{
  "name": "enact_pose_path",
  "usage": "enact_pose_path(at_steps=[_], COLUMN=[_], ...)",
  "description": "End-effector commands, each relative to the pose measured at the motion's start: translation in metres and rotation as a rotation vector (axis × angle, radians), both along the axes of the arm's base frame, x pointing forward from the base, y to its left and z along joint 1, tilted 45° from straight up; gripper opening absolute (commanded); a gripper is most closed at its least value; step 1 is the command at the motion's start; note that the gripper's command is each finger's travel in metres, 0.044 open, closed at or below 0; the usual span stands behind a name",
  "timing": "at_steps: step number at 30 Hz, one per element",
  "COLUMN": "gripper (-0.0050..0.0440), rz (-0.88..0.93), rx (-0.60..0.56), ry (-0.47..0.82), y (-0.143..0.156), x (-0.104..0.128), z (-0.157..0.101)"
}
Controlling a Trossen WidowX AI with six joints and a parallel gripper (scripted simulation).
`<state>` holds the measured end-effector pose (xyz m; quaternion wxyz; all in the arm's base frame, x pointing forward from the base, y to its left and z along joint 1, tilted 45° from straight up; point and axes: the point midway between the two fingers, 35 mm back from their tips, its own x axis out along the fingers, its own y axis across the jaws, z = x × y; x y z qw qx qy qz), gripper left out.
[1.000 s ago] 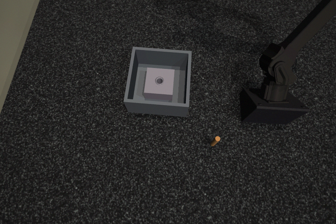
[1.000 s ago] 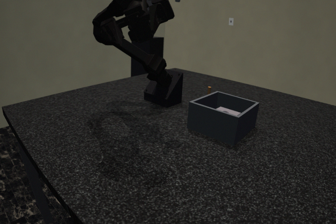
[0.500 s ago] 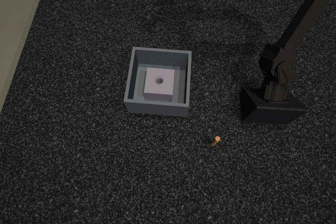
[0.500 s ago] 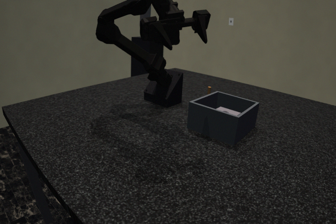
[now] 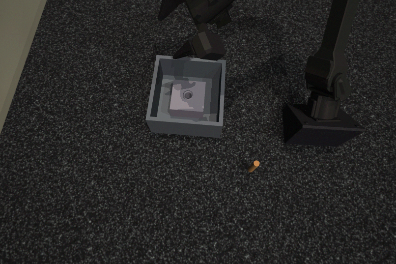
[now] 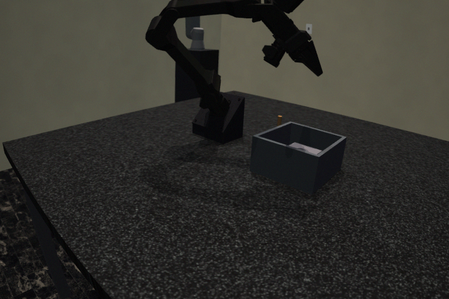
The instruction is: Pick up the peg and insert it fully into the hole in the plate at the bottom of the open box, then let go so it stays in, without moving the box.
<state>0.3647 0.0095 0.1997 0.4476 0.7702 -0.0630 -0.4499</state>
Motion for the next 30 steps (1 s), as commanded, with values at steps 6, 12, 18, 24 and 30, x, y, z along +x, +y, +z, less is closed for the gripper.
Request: enact_pose_path(at_steps=[6, 12, 18, 24, 30], gripper=[0.044, 0.044, 0.044, 0.044, 0.044], rz=[0.328, 0.631, 0.871, 0.892, 0.892], rx=[-0.148, -0.313, -0.483, -0.502, -0.502], ry=[0.497, 0.991, 1.49, 1.548, 1.548], y=[0.062, 0.097, 0.105, 0.104, 0.104], x=[-0.03, -0.092, -0.169, -0.178, -0.178], z=[-0.101, -0.178, -0.226, -0.229, -0.229])
